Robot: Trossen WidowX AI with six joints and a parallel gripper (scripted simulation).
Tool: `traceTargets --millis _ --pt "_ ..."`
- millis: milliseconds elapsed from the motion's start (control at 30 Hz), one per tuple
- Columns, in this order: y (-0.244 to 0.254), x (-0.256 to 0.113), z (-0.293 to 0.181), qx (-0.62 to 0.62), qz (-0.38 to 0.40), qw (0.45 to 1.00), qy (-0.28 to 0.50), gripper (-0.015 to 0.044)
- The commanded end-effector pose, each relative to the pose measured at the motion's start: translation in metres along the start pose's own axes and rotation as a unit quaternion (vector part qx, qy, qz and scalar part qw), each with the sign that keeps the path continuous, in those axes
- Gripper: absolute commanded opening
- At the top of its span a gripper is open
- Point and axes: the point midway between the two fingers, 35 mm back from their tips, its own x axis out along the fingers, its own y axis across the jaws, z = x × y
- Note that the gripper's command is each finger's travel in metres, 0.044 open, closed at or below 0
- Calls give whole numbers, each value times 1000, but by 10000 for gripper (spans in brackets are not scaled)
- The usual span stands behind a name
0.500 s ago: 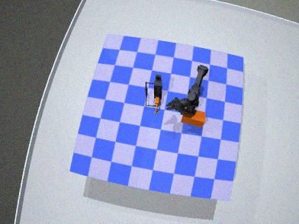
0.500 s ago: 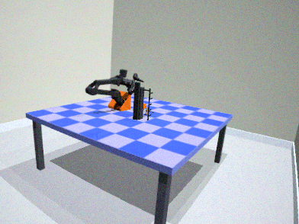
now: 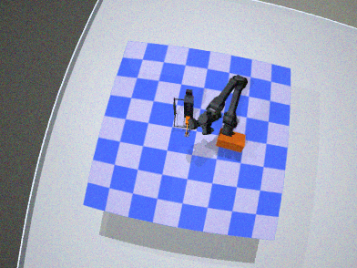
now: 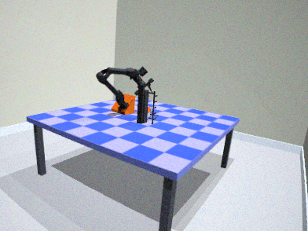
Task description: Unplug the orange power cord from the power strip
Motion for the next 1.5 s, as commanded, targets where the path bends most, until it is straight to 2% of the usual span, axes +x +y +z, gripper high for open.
traceTargets --millis 0,233,300,1467 --pt "6 25 -7 65 117 991 -15 160" --pt "29 72 -24 207 343 916 -11 160" --pt "35 79 -27 229 385 894 -5 160" --pt "53 73 -63 230 391 891 -3 160"
